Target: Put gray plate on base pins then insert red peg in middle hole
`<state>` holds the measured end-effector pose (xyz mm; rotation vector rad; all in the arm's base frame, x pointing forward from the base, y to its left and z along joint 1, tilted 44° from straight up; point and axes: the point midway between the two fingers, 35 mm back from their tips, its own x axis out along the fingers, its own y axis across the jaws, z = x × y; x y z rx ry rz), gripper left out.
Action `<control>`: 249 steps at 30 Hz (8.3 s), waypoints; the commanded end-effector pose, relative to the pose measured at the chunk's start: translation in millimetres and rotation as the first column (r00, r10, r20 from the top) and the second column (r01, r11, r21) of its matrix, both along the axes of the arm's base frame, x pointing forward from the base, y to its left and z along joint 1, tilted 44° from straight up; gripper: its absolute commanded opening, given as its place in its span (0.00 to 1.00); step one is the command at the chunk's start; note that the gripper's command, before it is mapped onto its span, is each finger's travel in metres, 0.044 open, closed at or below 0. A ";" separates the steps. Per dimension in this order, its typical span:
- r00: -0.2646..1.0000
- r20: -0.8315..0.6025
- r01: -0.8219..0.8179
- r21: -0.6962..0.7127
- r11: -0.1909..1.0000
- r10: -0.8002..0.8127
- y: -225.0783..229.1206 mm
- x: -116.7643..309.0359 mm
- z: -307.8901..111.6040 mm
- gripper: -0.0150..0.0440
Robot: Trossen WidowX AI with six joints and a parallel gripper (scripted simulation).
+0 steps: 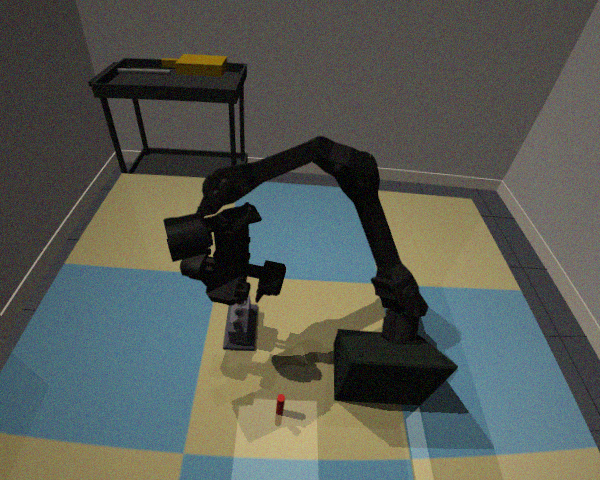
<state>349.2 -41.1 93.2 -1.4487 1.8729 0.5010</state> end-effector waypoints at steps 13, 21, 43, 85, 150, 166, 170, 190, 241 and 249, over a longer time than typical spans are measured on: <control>0.380 0.666 0.730 0.210 0.650 -0.642 83.6 -30.7 -67.3 1.00; 0.057 0.743 0.811 0.355 0.466 -0.666 103.0 -44.0 -84.9 1.00; -0.760 0.580 0.604 0.797 0.011 -0.293 142.2 -81.5 -124.7 1.00; -0.768 0.574 0.597 0.802 0.008 -0.284 109.4 -85.9 -162.1 1.00; -0.768 0.573 0.596 0.803 0.008 -0.285 95.5 -86.4 -178.7 0.25; -0.768 0.573 0.597 0.802 0.006 -0.286 129.5 -76.5 -143.2 0.25; -0.762 0.580 0.602 0.799 0.016 -0.286 126.6 -77.6 -144.9 0.25; -0.763 0.573 0.599 0.801 0.004 -0.299 93.2 -46.7 -112.7 0.25; -0.766 0.573 0.596 0.803 0.012 -0.290 -14.5 -9.1 -23.1 0.25; -0.769 0.576 0.596 0.803 0.016 -0.278 -30.5 -9.6 -9.9 0.25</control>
